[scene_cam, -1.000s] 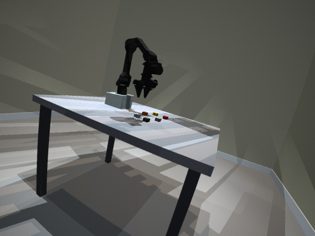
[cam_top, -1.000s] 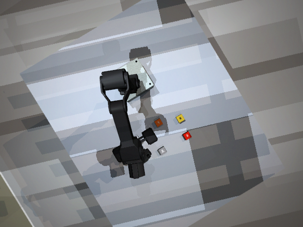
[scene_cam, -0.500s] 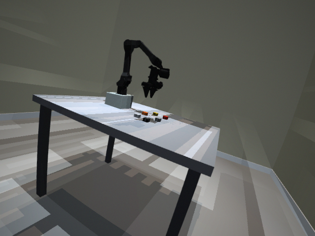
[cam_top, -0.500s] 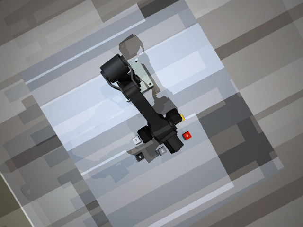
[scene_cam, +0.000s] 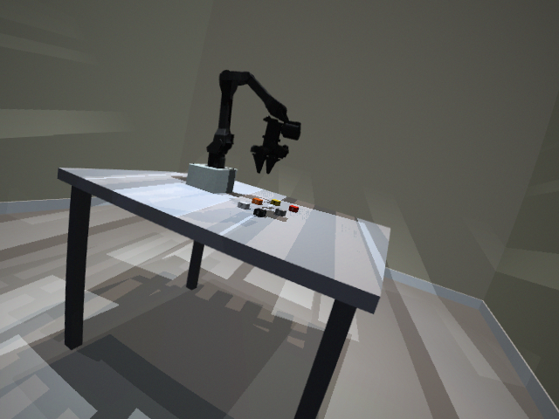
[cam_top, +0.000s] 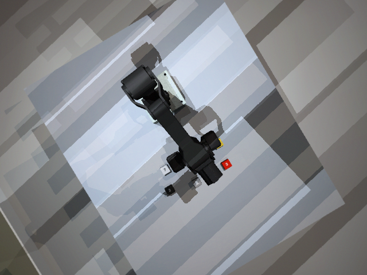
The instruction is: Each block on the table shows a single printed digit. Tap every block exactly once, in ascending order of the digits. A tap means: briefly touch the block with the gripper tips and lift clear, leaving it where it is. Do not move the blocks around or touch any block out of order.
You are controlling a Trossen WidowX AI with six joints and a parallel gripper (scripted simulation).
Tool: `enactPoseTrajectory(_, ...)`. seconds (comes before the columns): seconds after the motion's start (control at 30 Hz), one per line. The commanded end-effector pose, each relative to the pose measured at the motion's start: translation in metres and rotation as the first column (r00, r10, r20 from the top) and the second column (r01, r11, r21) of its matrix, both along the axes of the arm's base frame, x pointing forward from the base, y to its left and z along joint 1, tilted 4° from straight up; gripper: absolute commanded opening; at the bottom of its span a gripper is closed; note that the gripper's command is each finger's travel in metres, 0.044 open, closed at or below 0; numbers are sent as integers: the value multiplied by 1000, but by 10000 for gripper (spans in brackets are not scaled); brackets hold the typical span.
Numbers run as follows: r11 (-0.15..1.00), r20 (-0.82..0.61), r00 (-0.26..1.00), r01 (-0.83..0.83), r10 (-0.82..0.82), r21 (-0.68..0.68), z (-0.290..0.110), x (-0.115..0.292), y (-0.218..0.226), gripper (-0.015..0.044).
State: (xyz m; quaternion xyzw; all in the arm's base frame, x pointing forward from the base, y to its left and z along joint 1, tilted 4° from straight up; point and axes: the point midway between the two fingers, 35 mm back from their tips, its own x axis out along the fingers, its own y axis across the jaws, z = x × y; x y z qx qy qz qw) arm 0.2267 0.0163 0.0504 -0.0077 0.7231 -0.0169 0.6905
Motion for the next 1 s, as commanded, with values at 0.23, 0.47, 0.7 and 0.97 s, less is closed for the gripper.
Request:
enactPoseTrajectory(0.23,1000,3,1000,3,-3,9,-3,40,88,400)
enactPoseTrajectory(0.47,1000,3,1000,3,-3,10,-4,42,98,400)
enactPoseTrajectory(0.7,1000,3,1000,3,-3,10,-4,42,98,400)
enactPoseTrajectory(0.97,1000,3,1000,3,-3,10,-4,44,98,400)
